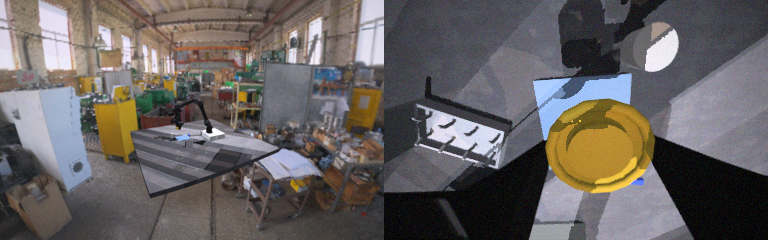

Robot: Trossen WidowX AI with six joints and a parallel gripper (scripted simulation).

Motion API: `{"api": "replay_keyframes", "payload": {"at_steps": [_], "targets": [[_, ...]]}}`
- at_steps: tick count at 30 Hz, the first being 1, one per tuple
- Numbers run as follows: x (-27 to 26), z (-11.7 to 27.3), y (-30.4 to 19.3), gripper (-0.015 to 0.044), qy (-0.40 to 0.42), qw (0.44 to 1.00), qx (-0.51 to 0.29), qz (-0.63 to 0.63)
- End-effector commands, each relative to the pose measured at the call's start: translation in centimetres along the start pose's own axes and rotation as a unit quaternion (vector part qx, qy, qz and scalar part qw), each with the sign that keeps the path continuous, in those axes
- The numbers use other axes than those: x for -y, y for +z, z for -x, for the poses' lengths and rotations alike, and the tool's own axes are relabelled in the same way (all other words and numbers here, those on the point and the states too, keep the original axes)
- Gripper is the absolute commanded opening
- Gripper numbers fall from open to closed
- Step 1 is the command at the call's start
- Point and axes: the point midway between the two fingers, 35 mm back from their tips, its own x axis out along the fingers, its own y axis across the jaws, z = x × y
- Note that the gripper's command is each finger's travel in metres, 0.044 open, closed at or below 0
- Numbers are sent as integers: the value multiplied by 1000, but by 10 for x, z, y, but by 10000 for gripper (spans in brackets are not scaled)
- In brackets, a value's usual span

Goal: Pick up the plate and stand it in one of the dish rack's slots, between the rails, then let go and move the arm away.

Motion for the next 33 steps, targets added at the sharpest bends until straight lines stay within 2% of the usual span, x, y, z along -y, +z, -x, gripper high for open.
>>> {"api": "replay_keyframes", "payload": {"at_steps": [1,10,15,26,33], "targets": [[0,22,1,0,-1,1000,5,1],[0,55,0,0,0,1000,4,1],[-1,61,-1,0,0,1000,4,-2],[-103,61,-72,0,5,984,0,-177],[-114,59,-85,0,5,980,0,-201]]}}
